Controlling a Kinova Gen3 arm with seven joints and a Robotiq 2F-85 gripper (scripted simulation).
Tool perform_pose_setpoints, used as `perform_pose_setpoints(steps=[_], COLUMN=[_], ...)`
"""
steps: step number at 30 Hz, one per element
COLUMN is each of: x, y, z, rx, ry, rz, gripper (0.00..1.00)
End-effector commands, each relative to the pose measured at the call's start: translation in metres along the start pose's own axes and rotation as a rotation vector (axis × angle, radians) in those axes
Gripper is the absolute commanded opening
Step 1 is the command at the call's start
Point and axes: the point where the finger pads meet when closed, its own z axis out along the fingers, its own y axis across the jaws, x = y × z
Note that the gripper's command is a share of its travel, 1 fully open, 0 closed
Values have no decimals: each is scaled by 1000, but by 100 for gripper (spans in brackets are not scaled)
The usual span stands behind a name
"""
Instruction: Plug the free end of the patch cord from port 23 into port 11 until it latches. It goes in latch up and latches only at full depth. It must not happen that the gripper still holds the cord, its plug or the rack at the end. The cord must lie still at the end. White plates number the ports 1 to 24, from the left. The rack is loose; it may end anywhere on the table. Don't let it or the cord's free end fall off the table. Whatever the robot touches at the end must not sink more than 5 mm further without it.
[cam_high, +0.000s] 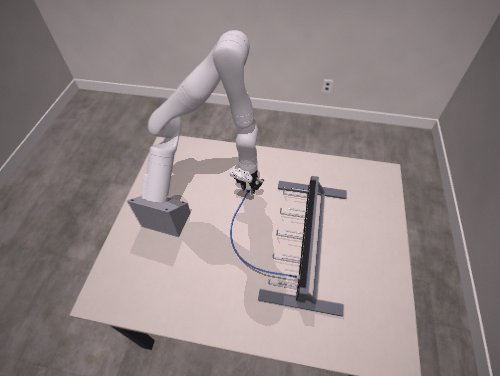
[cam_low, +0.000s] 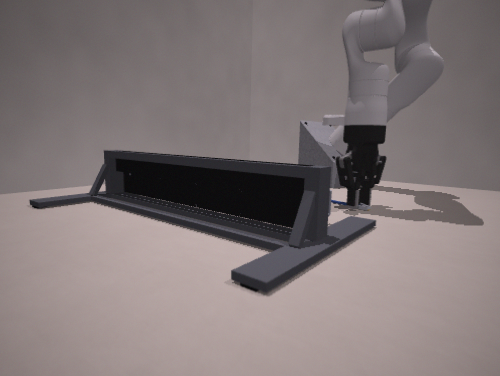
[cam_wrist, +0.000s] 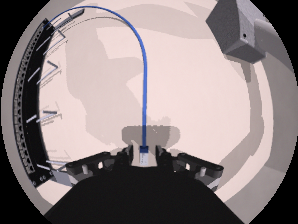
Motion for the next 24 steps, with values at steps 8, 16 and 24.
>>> perform_pose_setpoints(steps=[8,16,24], x=[0,0,0], y=[0,0,0], z=[0,0,0], rx=[1,1,1], ry=[0,0,0], rz=[0,0,1], gripper=[0,0,0])
